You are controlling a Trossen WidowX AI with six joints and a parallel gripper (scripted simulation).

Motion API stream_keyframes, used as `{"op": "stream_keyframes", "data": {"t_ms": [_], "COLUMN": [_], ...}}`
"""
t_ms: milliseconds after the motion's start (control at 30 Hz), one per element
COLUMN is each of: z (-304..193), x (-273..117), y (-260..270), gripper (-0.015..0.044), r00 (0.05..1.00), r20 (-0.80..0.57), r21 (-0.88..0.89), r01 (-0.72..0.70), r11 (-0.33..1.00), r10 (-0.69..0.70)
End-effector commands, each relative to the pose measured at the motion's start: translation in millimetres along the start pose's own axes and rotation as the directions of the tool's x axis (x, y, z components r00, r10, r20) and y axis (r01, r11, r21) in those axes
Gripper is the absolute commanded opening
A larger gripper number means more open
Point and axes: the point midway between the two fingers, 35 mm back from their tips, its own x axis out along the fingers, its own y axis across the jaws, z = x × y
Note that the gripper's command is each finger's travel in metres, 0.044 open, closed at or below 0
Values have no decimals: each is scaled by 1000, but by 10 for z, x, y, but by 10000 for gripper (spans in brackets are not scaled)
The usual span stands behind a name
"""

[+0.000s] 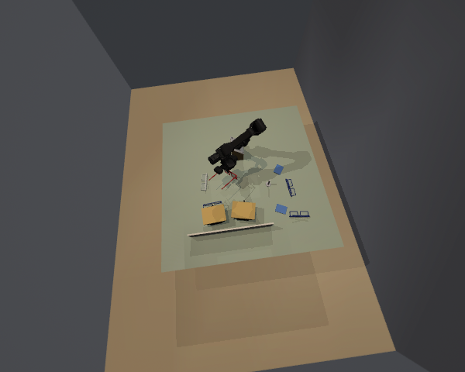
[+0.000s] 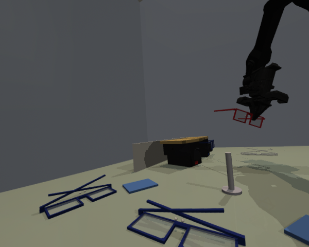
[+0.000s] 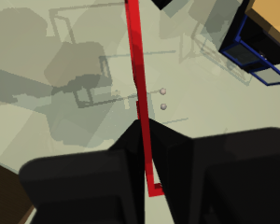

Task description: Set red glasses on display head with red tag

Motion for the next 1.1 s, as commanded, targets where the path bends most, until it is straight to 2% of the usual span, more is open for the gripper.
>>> {"op": "stream_keyframes", "data": {"t_ms": [0,533,1067], "z": [-80,-345,-625], "x": [-43,-301,-555], "y": [-24,-116,-155], "gripper": [0,0,0], "r00": [999,976,919], "r20": [38,168,278], "r21": [-96,-471,-744], "r01": [22,202,389], "r11": [995,859,543], "r10": [-18,-138,-278]}}
